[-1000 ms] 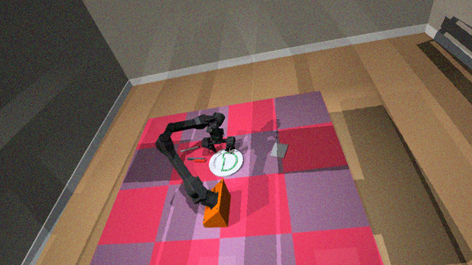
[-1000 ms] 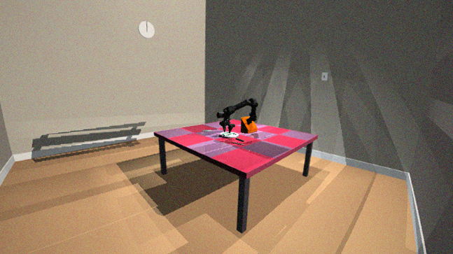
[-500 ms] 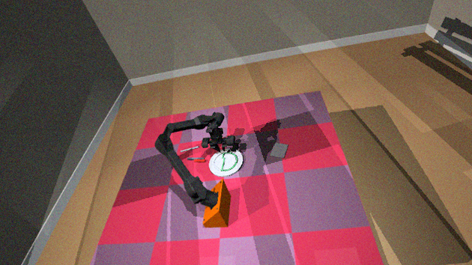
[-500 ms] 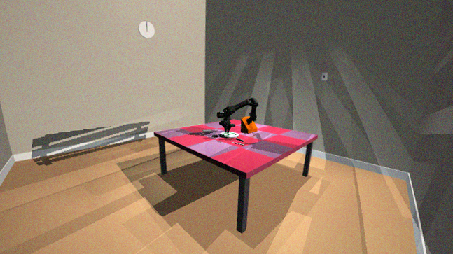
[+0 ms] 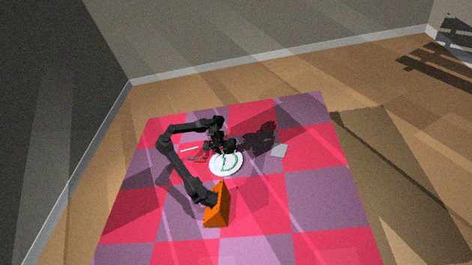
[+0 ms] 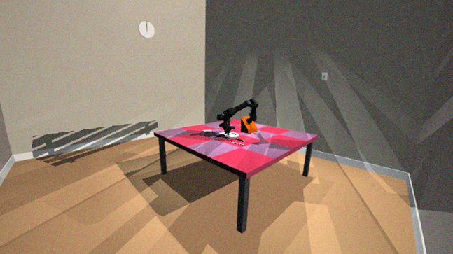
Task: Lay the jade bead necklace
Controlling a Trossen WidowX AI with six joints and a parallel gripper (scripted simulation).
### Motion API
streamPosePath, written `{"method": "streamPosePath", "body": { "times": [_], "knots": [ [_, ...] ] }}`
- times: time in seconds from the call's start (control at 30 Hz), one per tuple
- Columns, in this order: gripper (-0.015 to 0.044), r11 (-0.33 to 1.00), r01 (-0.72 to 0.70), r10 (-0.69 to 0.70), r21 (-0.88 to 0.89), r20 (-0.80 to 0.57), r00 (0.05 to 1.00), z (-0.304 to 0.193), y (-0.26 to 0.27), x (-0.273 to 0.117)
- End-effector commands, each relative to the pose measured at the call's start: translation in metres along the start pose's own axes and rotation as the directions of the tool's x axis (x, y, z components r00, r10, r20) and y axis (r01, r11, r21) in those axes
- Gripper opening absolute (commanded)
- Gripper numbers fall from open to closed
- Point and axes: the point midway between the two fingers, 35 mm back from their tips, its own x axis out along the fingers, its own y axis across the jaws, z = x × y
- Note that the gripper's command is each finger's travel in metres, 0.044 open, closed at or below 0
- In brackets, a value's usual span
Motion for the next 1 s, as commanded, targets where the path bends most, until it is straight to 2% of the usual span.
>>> {"method": "streamPosePath", "body": {
  "times": [0.0, 0.1, 0.27, 0.97],
  "knots": [
    [0.0120, 1.000, -0.005, 0.005, 0.006, -0.003, 1.000, -0.0018, 0.0000, 0.0061],
    [0.0120, 1.000, -0.005, 0.005, 0.006, -0.003, 1.000, -0.0019, 0.0000, 0.0071],
    [0.0000, 1.000, -0.001, 0.001, 0.001, -0.003, 1.000, -0.0010, 0.0002, 0.0052],
    [0.0000, 1.000, -0.001, 0.001, 0.001, -0.003, 1.000, -0.0010, 0.0002, 0.0052]
  ]
}}
